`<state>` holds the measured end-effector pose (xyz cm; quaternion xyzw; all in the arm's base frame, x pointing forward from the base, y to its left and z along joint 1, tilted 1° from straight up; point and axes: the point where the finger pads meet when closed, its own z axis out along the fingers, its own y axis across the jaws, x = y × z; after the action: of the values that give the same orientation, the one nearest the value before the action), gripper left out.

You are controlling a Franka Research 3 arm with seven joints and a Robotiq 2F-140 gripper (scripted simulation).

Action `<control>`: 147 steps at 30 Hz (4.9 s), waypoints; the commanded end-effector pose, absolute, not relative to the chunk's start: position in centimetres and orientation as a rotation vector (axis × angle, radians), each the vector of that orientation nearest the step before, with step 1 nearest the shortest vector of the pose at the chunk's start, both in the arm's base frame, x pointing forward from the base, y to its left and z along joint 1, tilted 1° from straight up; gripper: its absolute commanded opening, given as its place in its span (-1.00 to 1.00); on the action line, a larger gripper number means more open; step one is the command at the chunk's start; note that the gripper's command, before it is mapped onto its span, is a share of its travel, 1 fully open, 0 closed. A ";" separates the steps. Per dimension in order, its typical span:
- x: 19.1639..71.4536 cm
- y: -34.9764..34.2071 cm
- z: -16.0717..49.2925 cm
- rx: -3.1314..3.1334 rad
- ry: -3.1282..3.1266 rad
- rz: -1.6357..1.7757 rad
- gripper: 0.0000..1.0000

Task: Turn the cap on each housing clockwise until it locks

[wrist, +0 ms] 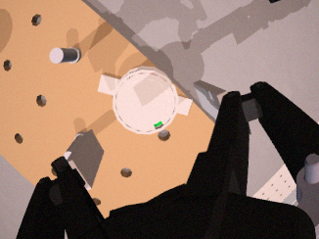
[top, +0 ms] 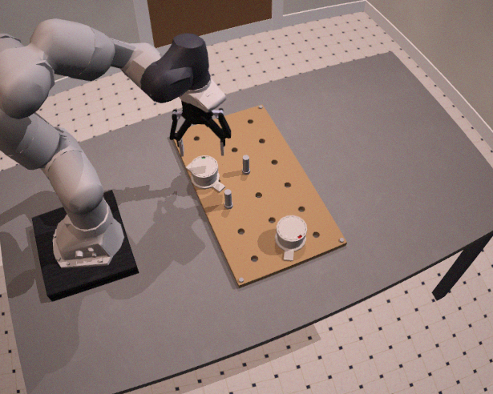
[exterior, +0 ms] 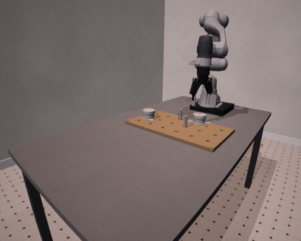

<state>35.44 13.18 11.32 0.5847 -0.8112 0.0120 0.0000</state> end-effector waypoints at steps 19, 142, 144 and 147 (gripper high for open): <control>47.8 -4.3 12.8 0.853 -3.048 0.018 0.55; 52.3 -15.6 5.5 -0.079 -3.147 0.031 0.55; 52.3 -15.6 5.4 -0.079 -3.147 0.031 0.55; 52.3 -15.6 5.3 -0.079 -3.147 0.031 0.55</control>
<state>52.24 -15.58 5.44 -0.0280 -0.9996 0.0106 -0.0017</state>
